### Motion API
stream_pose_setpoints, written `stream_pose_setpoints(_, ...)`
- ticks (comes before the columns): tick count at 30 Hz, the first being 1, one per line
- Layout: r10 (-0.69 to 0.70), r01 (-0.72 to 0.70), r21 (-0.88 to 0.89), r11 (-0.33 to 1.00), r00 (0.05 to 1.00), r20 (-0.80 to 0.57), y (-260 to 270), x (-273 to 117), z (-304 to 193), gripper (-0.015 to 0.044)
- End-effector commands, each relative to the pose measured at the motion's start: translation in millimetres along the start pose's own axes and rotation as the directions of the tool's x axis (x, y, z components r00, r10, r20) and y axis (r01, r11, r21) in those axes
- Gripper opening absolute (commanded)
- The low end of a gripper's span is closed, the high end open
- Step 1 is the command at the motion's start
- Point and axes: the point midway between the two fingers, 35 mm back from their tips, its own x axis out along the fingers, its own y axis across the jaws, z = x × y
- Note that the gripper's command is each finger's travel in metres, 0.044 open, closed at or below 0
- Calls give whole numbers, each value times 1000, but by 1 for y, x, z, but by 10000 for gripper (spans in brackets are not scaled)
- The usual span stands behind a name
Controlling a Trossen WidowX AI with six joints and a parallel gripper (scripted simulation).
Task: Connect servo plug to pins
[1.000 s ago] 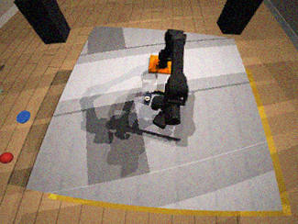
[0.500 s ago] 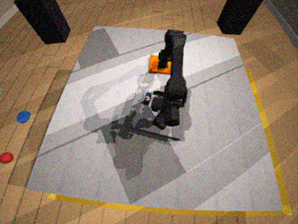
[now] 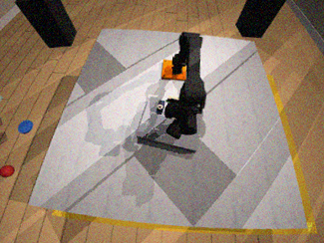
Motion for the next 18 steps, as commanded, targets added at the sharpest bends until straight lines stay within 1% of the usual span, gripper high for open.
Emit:
stream_pose_setpoints(1, 4, -4, 3, 1000, 1000, -5, 0, -19, 0, 0)
stream_pose_setpoints(4, 4, -4, 3, 1000, 1000, -5, -1, -30, 0, 0)
stream_pose_setpoints(8, 4, -4, -27, 1000, 1000, -5, -3, -32, 3, 0)
stream_pose_setpoints(18, 2, -3, -311, 951, 1000, -2, -26, -45, 30, 0)
